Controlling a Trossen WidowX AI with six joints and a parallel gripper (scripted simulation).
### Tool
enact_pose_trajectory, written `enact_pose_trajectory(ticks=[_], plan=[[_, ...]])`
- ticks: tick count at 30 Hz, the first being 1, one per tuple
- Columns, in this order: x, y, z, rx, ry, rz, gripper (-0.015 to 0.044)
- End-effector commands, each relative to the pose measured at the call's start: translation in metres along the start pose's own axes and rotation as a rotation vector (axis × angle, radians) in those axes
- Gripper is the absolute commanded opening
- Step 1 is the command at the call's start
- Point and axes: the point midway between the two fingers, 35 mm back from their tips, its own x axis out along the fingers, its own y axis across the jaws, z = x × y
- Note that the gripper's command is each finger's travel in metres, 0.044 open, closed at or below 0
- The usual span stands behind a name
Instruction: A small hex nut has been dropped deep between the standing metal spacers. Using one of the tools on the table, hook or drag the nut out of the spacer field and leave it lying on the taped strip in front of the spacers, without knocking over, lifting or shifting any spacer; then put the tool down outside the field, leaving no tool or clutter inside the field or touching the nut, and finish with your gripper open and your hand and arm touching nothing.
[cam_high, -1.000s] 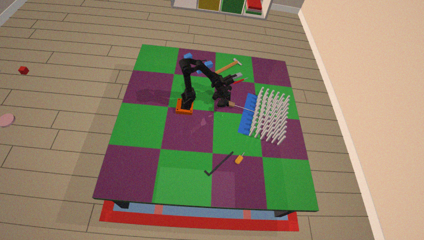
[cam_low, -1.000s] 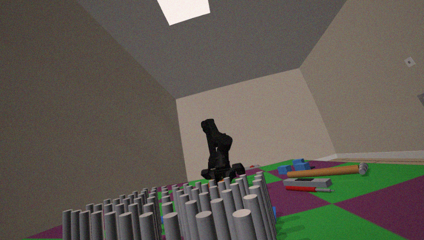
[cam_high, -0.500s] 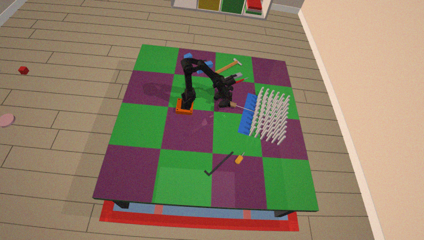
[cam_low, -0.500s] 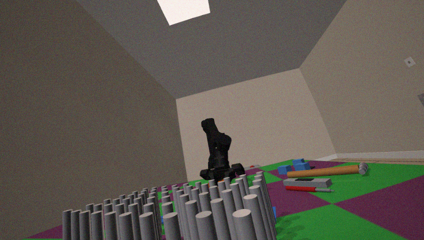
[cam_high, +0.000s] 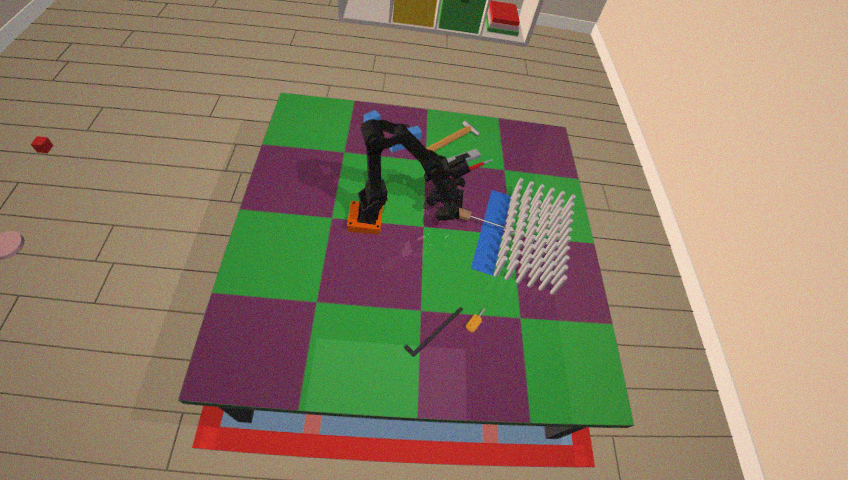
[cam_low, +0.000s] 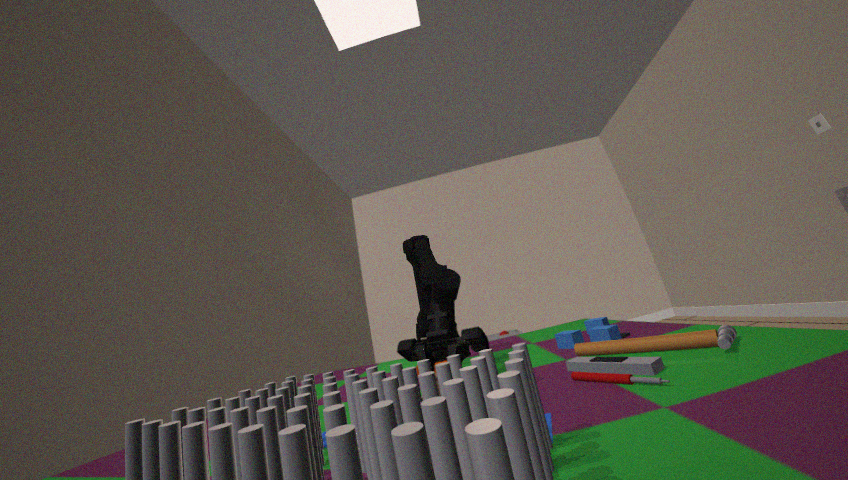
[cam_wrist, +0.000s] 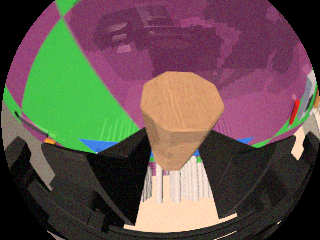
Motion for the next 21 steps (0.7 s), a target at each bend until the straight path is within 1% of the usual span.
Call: enact_pose_trajectory(ticks=[1, 21], plan=[[0.000, -0.002, -0.007, -0.001, 0.011, -0.008, 0.0000], [0.008, -0.002, -0.020, -0.001, 0.013, -0.008, 0.0000]])
